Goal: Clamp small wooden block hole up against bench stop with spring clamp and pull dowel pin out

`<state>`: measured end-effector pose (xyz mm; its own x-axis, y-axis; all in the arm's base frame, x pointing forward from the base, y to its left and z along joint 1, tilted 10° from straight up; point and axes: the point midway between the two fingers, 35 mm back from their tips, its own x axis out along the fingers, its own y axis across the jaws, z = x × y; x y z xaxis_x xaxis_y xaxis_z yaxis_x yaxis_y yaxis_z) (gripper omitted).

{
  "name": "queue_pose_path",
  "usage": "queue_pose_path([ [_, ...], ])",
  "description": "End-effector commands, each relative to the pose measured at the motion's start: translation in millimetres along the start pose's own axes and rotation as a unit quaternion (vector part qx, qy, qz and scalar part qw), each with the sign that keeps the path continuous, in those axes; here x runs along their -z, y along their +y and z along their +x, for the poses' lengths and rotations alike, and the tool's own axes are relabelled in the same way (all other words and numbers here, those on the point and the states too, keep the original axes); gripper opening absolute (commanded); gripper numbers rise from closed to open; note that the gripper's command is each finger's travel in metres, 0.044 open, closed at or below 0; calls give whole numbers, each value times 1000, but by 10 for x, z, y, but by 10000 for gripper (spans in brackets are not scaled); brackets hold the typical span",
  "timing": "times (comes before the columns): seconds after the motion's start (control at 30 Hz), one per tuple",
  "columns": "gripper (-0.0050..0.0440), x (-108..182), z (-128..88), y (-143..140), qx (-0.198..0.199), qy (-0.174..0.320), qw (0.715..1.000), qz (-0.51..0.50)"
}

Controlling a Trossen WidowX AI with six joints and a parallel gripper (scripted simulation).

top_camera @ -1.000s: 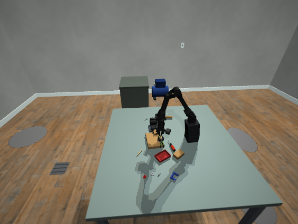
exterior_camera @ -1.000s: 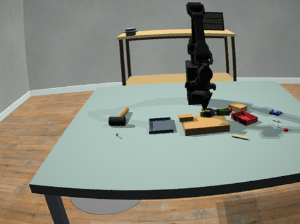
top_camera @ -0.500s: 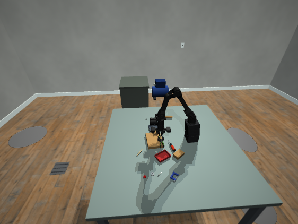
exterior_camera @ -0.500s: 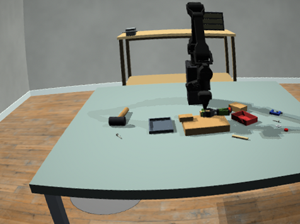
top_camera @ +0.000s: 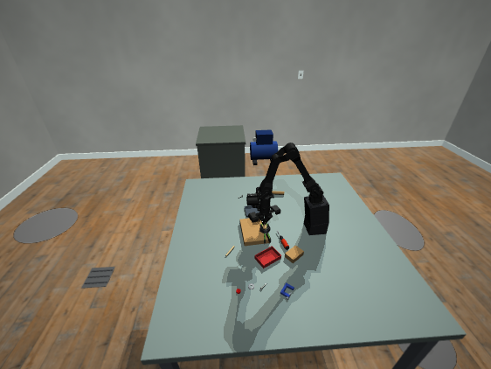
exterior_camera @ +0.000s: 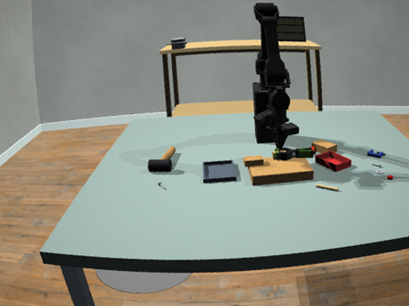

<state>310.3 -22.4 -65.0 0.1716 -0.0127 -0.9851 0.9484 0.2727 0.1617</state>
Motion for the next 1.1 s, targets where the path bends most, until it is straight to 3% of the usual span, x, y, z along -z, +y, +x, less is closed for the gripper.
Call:
queue_pose_path([
  [0.0,0,1,-18,3,-1,0,999,-38],
  [0.4,0,0,-23,2,-1,0,983,-182],
  [1.07,0,0,-28,2,-1,0,987,-159],
])
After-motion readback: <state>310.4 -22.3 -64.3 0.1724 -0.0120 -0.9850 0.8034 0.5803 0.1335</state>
